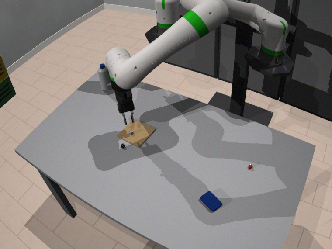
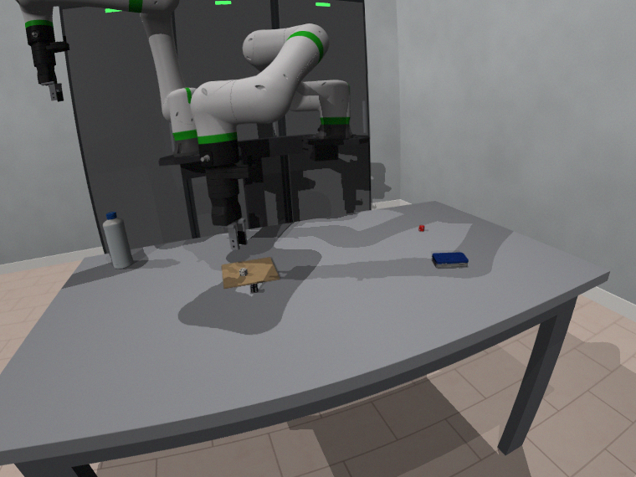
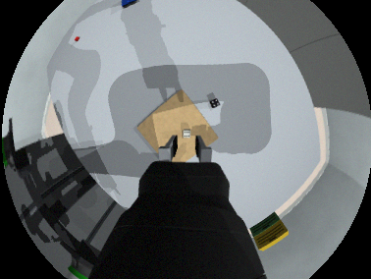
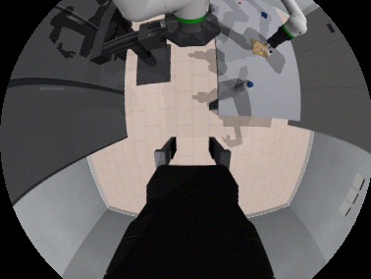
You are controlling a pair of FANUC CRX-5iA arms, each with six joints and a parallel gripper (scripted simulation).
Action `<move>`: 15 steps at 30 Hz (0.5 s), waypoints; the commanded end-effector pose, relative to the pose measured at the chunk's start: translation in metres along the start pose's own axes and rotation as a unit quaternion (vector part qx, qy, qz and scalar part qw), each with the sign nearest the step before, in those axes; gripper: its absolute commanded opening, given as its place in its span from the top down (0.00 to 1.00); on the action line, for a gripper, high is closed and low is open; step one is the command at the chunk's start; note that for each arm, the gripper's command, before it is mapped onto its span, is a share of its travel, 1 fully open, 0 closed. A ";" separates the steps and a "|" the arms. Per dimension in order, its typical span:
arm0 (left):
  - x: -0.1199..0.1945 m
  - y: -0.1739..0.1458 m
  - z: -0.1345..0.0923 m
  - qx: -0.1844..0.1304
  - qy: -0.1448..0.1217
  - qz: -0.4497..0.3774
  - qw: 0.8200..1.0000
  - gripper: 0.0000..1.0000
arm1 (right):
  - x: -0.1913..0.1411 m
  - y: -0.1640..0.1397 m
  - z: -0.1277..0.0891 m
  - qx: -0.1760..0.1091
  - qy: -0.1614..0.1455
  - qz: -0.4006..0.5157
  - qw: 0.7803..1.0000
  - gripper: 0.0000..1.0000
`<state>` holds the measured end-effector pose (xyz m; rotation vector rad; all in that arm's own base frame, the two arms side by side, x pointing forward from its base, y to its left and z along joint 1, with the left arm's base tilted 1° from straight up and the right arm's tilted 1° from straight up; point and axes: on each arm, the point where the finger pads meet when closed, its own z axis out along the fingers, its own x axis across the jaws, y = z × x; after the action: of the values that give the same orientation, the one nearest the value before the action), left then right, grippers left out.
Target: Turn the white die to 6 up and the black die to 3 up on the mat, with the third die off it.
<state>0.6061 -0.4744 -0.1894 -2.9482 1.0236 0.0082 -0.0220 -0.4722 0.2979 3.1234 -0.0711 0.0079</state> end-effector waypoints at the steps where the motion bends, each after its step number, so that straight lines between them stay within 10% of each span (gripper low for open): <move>1: 0.001 0.000 -0.008 0.000 0.001 0.000 1.000 0.36 | 0.000 0.000 -0.001 -0.001 0.000 0.000 1.000 0.00; 7: 0.001 0.000 -0.014 0.000 0.001 0.000 1.000 0.36 | 0.000 0.000 -0.001 -0.001 0.000 0.000 1.000 0.00; 8: 0.001 0.000 -0.014 0.000 0.001 0.000 1.000 0.00 | 0.000 0.000 -0.001 -0.001 0.000 0.000 1.000 0.00; 15: 0.001 0.000 -0.014 0.000 0.001 0.000 1.000 0.00 | 0.000 0.000 -0.001 -0.001 0.000 0.000 1.000 0.00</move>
<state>0.6059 -0.4744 -0.1775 -2.9480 1.0236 0.0089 -0.0220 -0.4722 0.2979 3.1234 -0.0711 0.0079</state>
